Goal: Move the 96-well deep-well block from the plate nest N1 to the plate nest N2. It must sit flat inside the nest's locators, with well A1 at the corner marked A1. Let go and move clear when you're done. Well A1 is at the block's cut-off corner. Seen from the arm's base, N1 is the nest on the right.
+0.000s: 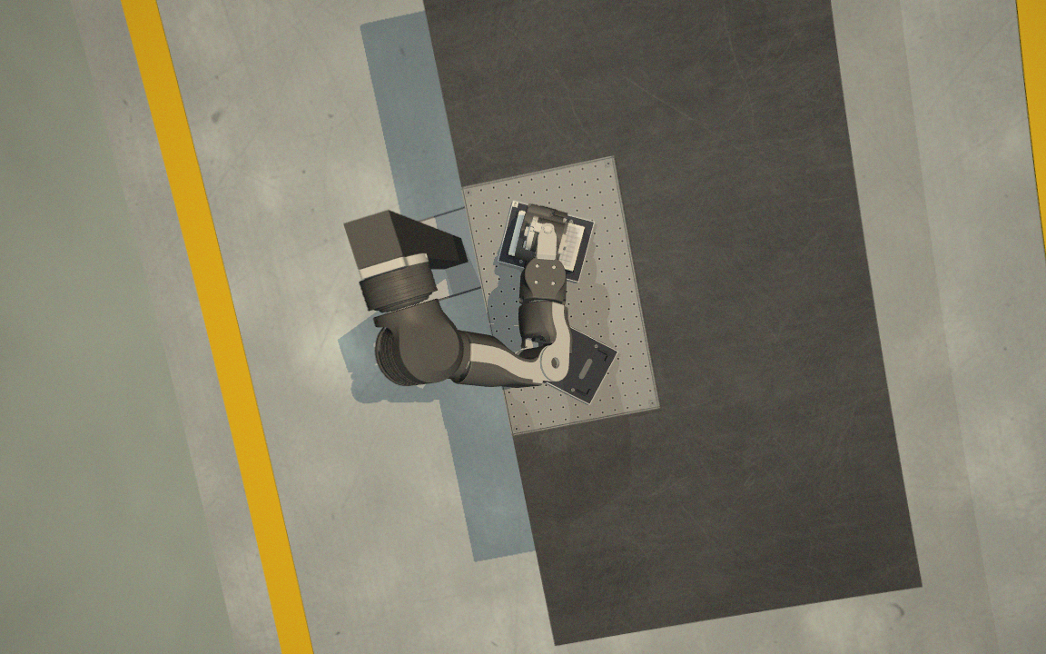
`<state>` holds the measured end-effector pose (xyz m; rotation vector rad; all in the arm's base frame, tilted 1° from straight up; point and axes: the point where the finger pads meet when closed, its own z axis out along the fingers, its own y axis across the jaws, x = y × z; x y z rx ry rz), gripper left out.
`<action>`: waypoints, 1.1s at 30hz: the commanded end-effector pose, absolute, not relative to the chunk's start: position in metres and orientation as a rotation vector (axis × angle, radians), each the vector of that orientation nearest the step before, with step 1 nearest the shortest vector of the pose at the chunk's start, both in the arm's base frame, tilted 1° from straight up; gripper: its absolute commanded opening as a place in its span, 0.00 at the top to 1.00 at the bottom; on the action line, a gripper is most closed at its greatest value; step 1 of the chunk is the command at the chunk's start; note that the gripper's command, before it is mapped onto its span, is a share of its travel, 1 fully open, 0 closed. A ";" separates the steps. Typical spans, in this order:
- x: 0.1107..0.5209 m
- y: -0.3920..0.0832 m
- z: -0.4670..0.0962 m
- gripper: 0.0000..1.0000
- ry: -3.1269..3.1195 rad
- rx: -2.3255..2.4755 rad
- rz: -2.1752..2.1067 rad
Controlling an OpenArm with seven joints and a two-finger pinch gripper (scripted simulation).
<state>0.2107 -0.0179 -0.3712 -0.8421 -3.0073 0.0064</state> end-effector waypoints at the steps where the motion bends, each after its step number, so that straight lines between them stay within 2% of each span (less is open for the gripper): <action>1: 0.211 -0.017 -0.370 1.00 -3.009 -0.838 0.001; 33: 0.211 -0.017 -0.376 1.00 -3.009 -0.837 -0.004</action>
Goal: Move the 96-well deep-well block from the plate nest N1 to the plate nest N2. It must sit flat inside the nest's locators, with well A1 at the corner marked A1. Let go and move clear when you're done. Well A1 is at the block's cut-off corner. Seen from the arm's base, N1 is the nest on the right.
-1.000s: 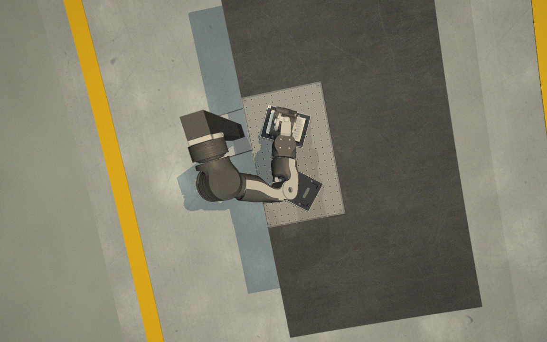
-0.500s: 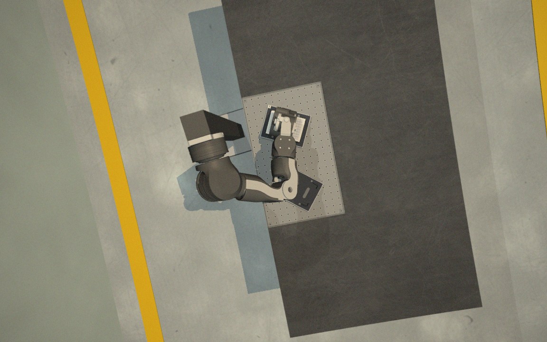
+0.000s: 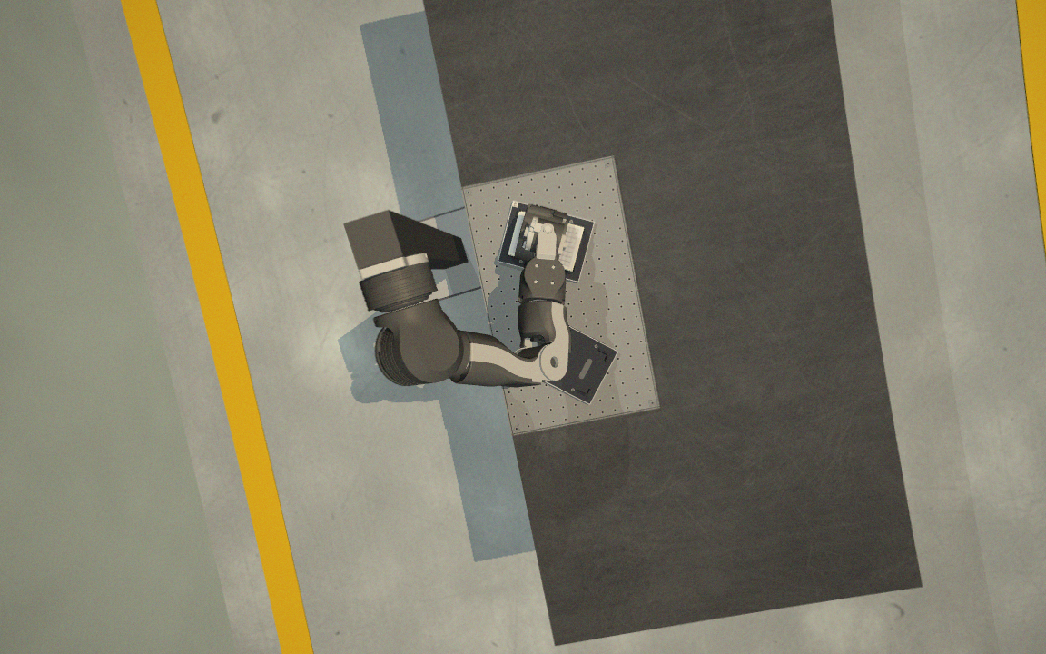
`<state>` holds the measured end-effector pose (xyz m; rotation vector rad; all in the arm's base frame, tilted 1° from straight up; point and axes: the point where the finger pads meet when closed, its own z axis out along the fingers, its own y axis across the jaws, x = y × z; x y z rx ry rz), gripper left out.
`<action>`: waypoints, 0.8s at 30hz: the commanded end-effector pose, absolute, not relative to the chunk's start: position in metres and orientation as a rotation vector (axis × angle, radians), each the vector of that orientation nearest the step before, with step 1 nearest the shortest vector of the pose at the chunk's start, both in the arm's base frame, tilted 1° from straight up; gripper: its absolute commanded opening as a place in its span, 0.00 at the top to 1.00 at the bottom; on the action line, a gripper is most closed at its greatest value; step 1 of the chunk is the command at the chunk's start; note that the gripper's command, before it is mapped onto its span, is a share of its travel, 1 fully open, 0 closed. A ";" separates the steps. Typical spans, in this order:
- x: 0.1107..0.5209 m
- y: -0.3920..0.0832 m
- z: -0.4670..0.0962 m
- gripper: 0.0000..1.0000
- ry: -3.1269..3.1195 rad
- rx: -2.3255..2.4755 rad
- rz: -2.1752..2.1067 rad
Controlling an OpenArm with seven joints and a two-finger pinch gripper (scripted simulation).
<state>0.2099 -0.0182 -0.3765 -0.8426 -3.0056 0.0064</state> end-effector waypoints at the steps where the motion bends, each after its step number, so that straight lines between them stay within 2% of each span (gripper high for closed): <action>1: 0.211 -0.017 -0.376 1.00 -3.009 -0.837 -0.004; 7: 0.211 -0.017 -0.376 1.00 -3.009 -0.837 -0.004; 22: 0.210 -0.018 -0.376 0.50 -3.006 -0.843 0.003; 24: 0.210 -0.018 -0.376 0.50 -3.006 -0.843 0.003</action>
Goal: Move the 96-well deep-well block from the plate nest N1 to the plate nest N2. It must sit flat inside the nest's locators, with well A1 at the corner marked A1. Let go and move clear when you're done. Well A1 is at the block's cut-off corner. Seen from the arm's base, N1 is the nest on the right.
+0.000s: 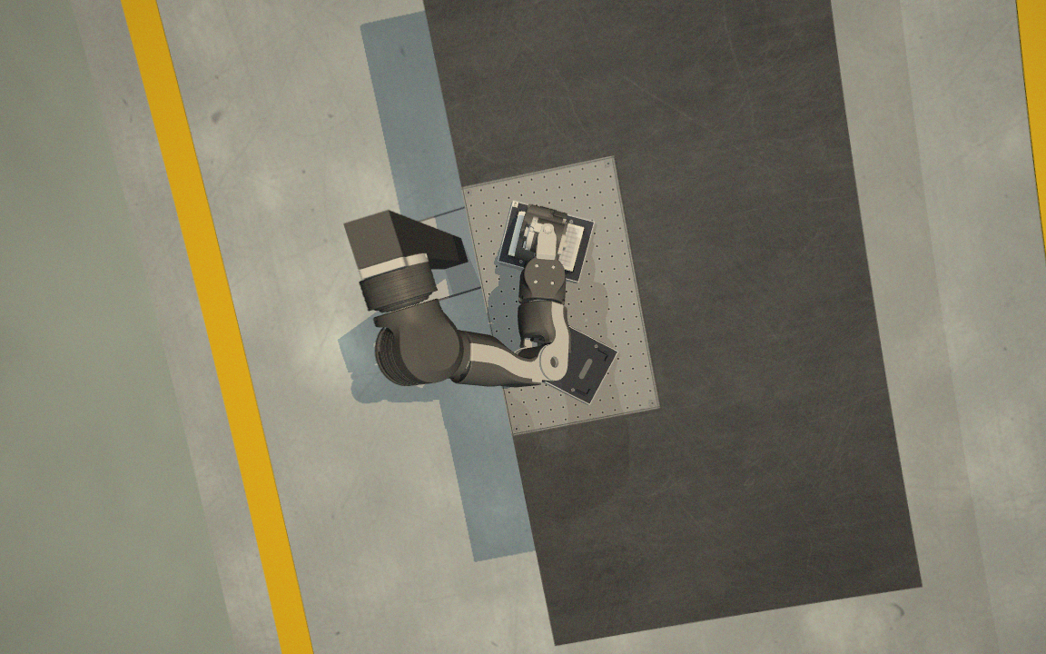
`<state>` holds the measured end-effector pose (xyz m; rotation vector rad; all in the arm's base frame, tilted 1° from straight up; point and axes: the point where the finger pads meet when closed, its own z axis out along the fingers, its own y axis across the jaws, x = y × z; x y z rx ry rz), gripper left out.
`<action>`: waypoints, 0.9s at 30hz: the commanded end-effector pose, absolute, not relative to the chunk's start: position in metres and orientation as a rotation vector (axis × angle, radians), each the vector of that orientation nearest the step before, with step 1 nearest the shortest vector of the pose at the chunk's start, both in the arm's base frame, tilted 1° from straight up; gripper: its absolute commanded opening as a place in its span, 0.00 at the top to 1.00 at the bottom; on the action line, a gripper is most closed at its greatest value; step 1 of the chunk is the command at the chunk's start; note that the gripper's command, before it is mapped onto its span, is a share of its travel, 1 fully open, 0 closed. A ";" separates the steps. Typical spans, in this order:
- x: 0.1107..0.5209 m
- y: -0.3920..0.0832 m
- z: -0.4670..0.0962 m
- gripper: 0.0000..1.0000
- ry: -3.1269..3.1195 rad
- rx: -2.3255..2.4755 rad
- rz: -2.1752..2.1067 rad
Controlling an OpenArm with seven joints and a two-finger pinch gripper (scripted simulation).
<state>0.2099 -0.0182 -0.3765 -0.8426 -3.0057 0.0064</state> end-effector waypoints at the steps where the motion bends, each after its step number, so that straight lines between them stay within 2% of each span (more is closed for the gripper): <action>1: 0.210 -0.018 -0.376 0.47 -3.006 -0.843 0.003; 8: 0.210 -0.018 -0.376 0.23 -3.006 -0.843 0.003; 17: 0.210 -0.018 -0.376 0.23 -3.006 -0.843 0.003; 22: 0.211 -0.018 -0.336 0.23 -3.009 -0.841 0.002; 27: 0.211 -0.018 -0.336 0.23 -3.009 -0.841 0.002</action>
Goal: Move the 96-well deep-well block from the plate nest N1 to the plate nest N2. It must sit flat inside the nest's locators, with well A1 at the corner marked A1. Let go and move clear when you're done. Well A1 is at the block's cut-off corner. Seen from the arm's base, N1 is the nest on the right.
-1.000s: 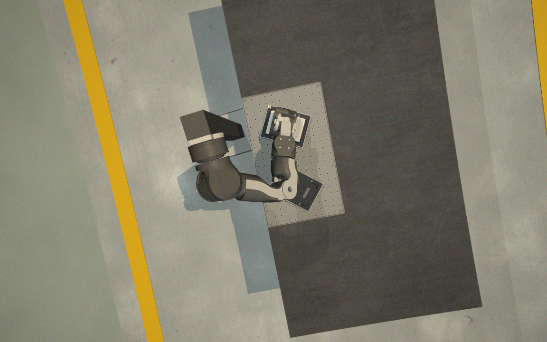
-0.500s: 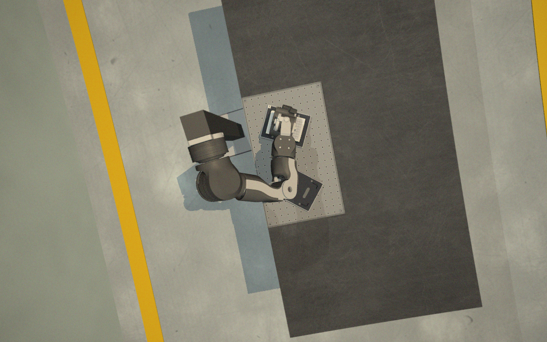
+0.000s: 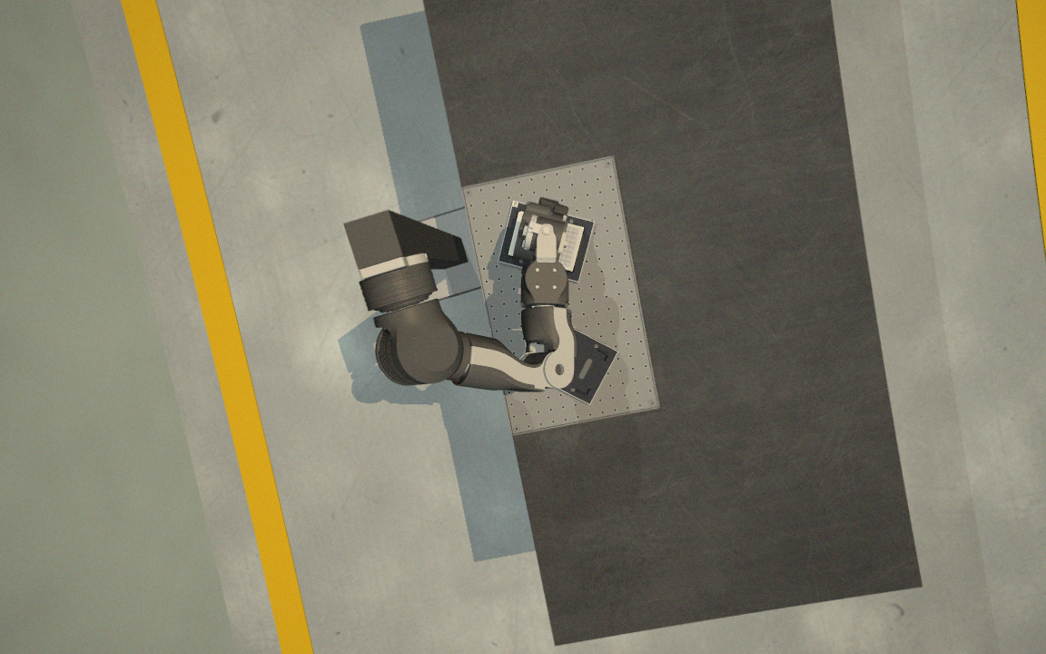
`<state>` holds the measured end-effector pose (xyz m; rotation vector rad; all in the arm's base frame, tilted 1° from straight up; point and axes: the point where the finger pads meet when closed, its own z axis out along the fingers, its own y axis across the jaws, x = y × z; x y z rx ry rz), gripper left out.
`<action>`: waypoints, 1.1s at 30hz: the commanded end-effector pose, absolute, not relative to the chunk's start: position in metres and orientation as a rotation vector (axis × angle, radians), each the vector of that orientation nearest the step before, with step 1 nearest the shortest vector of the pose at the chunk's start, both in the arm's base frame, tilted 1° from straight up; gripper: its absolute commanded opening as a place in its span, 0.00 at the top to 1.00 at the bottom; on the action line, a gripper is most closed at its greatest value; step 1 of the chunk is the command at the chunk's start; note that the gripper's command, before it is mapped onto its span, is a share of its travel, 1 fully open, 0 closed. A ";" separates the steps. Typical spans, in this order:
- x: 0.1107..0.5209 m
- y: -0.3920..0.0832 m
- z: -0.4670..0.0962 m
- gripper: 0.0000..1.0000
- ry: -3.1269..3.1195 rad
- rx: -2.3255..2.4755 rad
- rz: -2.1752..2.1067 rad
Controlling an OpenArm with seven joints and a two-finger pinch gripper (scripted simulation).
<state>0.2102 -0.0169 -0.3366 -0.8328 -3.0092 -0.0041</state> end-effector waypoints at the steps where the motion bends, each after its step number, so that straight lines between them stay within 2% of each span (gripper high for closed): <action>1: 0.211 -0.018 -0.336 0.23 -3.009 -0.841 0.002; 7: 0.211 -0.018 -0.336 0.23 -3.009 -0.841 0.002; 12: 0.212 -0.017 -0.296 0.23 -3.009 -0.841 0.002; 33: 0.212 -0.017 -0.296 0.23 -3.009 -0.841 0.002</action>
